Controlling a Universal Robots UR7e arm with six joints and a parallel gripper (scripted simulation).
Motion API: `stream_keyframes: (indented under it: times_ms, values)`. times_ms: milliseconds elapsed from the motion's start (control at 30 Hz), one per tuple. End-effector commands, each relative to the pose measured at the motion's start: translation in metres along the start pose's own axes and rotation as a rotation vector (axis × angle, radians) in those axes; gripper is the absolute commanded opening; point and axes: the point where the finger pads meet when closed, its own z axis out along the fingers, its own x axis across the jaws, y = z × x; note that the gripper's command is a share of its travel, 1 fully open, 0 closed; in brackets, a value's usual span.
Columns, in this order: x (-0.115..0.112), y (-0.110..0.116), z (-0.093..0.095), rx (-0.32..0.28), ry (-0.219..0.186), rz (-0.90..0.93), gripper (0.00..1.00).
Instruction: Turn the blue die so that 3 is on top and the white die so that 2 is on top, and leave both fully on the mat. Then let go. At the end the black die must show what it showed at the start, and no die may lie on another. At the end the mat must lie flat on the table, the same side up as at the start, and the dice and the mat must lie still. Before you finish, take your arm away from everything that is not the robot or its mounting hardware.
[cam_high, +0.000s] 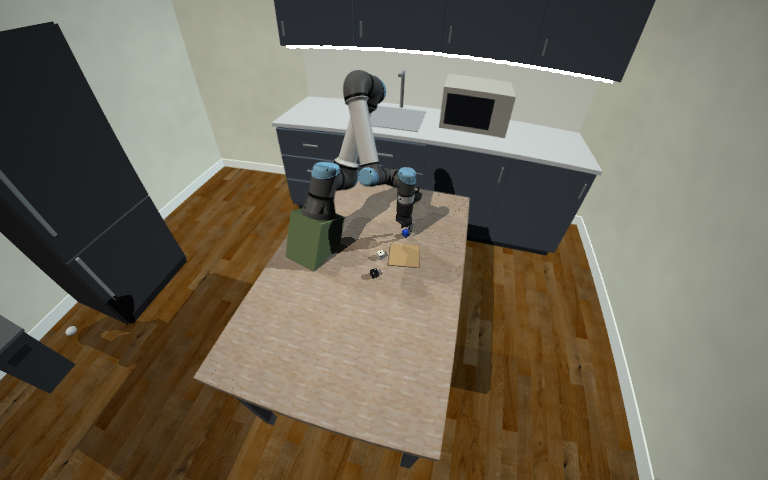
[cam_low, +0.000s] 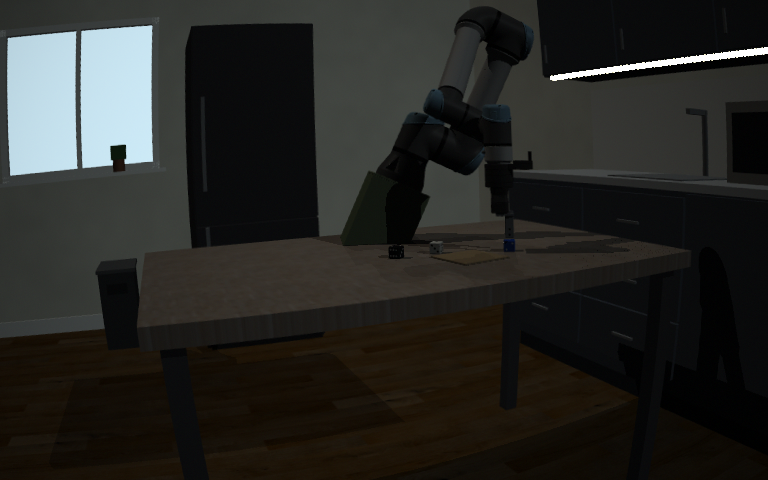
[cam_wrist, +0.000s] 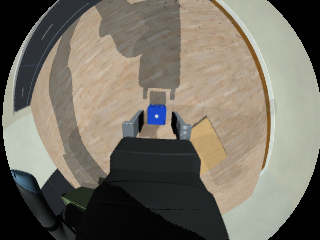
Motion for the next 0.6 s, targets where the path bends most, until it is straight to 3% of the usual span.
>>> stream_keyframes:
  times_ms: [0,567]
  values:
    - [-0.0022,0.0003,0.0012,0.000,-0.003,0.001,0.87]
    - [-0.0037,0.0005,0.0012,0.000,-0.003,0.001,0.87]
